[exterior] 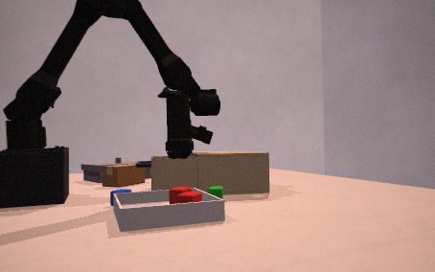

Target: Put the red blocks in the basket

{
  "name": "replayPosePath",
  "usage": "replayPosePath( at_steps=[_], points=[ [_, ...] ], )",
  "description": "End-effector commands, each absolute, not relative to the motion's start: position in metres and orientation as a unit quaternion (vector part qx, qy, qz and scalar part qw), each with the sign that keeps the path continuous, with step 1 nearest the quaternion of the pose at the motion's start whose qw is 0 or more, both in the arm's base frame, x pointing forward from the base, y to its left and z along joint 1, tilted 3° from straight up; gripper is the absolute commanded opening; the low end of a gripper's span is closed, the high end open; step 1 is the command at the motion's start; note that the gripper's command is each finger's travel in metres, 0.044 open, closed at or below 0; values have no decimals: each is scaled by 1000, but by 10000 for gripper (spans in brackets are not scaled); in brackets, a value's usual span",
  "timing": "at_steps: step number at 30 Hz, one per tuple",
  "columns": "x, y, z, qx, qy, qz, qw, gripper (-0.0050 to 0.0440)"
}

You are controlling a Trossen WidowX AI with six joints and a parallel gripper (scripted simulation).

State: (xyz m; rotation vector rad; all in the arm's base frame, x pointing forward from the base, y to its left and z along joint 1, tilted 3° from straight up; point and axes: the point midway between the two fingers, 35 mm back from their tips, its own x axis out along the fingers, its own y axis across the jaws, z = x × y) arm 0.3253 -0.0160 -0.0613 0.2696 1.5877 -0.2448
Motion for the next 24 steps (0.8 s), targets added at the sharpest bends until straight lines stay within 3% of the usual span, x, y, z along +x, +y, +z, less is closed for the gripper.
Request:
replayPosePath(
  at_steps=[1, 24],
  points=[
    [321, -19, -66, 118, 715, -115, 679, 0],
    [322, -19, -46, 118, 715, -115, 679, 0]
  ],
)
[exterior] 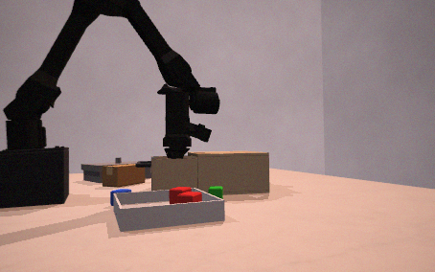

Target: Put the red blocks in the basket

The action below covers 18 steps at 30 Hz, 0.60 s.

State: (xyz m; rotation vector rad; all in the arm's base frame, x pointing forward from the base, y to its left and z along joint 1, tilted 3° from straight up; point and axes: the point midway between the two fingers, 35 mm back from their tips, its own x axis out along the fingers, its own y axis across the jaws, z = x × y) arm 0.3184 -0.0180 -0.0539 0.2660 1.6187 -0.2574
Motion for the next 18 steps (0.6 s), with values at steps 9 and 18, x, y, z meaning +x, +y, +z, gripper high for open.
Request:
replayPosePath(
  at_steps=[9, 18],
  points=[
    [323, -19, -13, 118, 715, -115, 679, 0],
    [326, -20, 40, 118, 715, -115, 679, 0]
  ],
)
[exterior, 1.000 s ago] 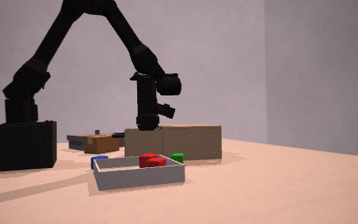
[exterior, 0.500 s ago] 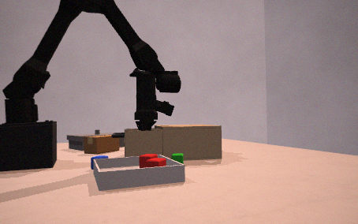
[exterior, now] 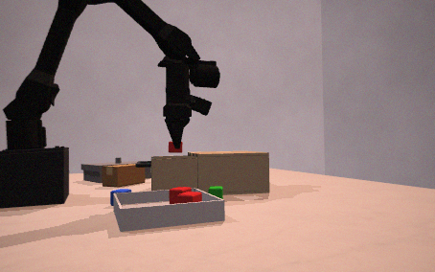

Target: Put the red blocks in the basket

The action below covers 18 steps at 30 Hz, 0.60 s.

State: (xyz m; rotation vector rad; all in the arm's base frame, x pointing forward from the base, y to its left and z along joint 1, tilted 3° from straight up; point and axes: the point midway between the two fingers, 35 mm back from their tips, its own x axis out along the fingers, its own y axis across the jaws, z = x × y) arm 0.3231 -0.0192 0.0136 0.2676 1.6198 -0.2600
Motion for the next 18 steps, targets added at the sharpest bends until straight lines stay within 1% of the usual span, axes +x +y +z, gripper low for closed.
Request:
replayPosePath(
  at_steps=[1, 11, 18],
  points=[
    [326, -20, 47, 118, 715, -115, 679, 0],
    [326, -20, 50, 118, 715, -115, 679, 0],
    [310, -87, 50, 272, 669, -277, 634, 0]
  ],
)
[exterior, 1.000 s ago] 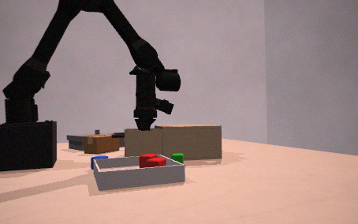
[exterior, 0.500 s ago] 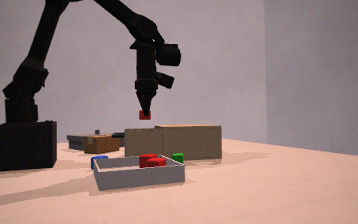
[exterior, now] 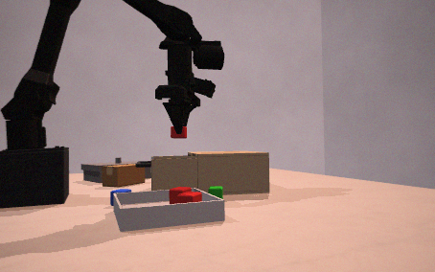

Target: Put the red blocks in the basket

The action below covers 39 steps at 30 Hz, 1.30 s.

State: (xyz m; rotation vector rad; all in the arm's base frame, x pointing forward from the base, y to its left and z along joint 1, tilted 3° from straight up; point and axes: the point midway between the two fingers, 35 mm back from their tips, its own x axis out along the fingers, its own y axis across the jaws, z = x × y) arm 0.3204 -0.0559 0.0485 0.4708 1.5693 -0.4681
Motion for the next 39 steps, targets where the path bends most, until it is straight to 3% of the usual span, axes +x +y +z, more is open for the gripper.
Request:
replayPosePath(
  at_steps=[1, 8, 17, 30, 39],
  points=[
    [307, -97, 50, 293, 659, -300, 624, 0],
    [289, -135, 50, 393, 601, -405, 567, 0],
    [243, -199, 52, 543, 454, -564, 426, 0],
    [182, -249, 54, 649, 252, -679, 232, 0],
    [181, -248, 27, 649, 252, -679, 232, 0]
  ],
)
